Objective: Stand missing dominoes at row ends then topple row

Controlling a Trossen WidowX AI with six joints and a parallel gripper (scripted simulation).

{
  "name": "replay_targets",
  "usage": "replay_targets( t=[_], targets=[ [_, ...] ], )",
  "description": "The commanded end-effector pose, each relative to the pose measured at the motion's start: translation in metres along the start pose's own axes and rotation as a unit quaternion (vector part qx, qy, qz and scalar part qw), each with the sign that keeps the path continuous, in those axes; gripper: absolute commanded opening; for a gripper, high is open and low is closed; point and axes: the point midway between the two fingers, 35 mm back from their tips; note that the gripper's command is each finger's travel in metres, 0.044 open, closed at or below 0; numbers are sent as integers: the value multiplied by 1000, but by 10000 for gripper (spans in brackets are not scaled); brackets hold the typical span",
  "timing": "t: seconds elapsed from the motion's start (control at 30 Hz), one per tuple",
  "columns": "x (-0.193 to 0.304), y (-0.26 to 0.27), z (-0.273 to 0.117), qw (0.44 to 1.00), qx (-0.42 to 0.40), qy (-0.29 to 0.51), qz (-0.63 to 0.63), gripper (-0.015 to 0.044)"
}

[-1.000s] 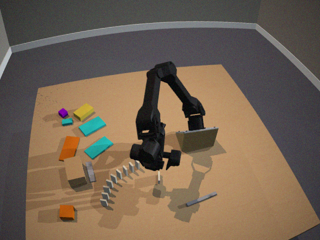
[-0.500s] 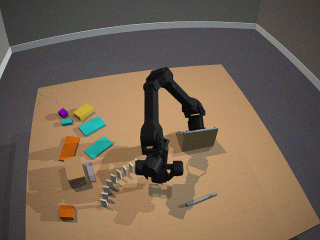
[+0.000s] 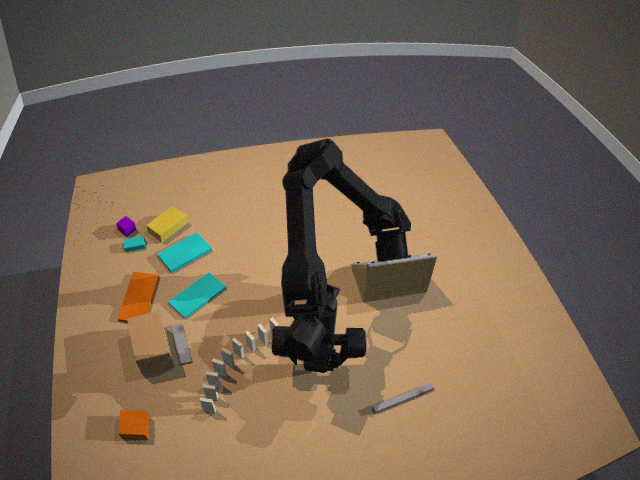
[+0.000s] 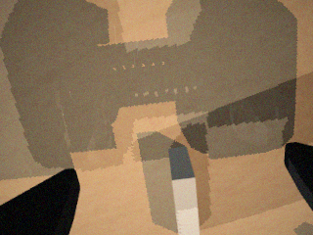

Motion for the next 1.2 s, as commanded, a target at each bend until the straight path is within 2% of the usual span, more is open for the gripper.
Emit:
replay_targets(
  t=[0.0,0.03,0.57,0.87,1.17],
  targets=[
    [1,1,3,1000,1,3,-4,440],
    [1,1,3,1000,1,3,-4,440],
    [1,1,3,1000,1,3,-4,20],
    [1,1,-5,1000,1,3,-4,20],
    [3,9,-112,1000,-1,2,-5,20]
  ],
)
Point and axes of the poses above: the point midway between the two fingers, 35 mm back from their tips, its own z axis out along the fingers, its own y axis across the jaws, x = y × z, and after that the axes turned 5 degrees about z, right-handed
